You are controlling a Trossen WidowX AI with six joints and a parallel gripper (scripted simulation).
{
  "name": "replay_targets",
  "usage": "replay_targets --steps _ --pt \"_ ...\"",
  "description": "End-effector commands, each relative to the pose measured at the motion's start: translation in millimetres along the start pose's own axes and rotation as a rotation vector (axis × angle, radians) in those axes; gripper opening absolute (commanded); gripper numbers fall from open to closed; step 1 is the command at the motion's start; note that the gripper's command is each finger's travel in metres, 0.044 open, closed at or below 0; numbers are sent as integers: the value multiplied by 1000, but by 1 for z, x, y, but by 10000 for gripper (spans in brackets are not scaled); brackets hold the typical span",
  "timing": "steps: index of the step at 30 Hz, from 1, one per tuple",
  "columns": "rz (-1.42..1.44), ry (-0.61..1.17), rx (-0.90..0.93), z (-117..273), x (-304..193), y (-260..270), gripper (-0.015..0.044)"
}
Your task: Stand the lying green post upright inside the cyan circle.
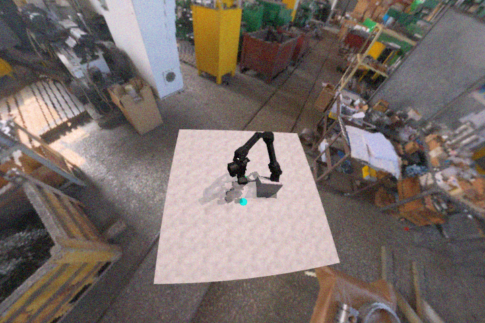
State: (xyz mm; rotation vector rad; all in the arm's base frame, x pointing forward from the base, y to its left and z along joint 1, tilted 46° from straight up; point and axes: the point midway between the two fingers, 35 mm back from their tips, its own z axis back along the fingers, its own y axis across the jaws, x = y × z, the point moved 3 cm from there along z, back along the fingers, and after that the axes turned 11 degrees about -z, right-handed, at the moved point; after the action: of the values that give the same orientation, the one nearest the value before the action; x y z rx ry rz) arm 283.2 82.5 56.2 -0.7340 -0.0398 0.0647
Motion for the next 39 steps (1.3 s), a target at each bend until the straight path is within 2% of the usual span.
replay_targets --steps 1,39 --pt "70 -1 6 2 1 11 23" --pt "822 25 -21 2 -33 112 23"
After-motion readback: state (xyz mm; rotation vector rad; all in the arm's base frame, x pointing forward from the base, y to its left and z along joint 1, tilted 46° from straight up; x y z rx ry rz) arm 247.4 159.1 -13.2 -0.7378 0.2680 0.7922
